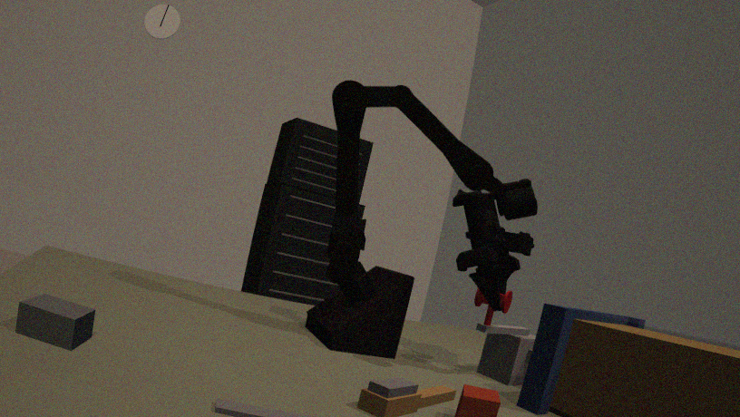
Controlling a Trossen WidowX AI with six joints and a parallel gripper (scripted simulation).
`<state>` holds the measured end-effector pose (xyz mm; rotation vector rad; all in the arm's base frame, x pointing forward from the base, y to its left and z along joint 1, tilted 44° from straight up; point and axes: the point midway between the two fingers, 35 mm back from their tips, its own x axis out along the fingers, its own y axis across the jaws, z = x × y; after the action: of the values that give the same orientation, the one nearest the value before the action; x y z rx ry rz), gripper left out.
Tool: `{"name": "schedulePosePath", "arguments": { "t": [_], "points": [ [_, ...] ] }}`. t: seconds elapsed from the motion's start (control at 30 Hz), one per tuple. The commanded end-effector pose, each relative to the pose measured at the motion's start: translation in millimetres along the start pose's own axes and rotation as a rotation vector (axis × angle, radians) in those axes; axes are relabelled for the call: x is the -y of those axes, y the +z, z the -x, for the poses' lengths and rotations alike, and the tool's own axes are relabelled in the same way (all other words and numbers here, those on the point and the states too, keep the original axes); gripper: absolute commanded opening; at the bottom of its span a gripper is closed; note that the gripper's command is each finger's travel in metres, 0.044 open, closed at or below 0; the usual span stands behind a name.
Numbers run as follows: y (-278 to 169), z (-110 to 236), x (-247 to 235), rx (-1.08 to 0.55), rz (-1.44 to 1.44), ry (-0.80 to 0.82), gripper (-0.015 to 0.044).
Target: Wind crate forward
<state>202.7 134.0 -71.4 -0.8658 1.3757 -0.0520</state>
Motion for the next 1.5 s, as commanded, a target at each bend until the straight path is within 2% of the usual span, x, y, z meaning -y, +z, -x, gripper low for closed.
{"name": "schedulePosePath", "arguments": {
  "t": [0.0,1.0,1.47],
  "points": [
    [9,-4,4,0.011,-0.014,-0.01,0.0],
    [29,-13,9,0.007,-0.007,-0.011,0.0],
    [29,-13,9,0.007,-0.007,-0.011,0.0368]
  ]
}}
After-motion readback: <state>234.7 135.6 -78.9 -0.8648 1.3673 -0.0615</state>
